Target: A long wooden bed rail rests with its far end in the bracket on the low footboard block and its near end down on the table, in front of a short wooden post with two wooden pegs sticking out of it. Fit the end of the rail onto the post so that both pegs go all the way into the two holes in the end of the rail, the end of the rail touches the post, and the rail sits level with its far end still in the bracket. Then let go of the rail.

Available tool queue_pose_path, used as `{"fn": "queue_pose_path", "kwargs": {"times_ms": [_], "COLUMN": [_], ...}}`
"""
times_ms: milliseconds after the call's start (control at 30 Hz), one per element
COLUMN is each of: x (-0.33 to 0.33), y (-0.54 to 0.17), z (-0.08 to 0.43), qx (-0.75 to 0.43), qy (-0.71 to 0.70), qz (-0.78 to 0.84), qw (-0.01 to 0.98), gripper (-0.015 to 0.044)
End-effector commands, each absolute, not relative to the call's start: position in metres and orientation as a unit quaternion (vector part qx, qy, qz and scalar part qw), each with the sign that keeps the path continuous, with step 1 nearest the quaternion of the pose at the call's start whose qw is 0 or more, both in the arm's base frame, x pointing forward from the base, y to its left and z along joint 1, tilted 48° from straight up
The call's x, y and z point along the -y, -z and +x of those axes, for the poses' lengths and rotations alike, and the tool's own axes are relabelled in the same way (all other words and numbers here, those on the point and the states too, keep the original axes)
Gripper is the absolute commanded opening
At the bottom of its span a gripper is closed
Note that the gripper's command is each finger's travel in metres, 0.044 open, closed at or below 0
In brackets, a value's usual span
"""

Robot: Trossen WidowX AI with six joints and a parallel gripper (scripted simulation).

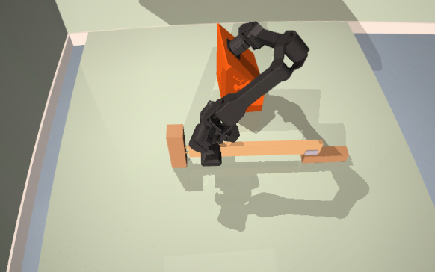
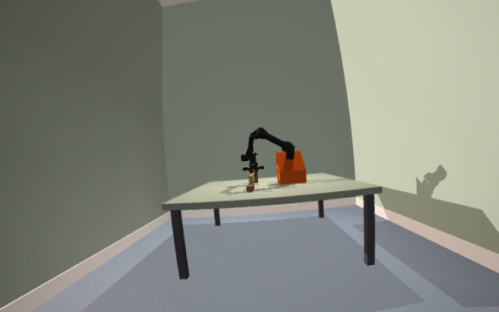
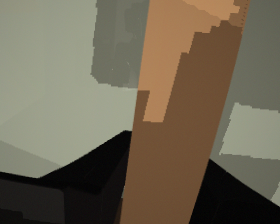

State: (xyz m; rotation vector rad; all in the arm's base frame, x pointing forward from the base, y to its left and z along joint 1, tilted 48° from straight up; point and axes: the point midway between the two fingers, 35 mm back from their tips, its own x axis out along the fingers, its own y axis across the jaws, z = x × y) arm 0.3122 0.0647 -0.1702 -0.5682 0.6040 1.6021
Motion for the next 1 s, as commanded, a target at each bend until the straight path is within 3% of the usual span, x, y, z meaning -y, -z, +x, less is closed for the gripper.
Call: {"fn": "queue_pose_path", "kwargs": {"times_ms": [0, 967], "x": [-0.0592, -0.0639], "y": [0.1707, 0.1650], "z": [0.3138, 0.3137], "qx": [-0.265, -0.265], "qy": [-0.693, -0.693], "qz": [-0.252, -0.251], "qw": [0.621, 0.621], "gripper": [0.0000, 0.0000]}}
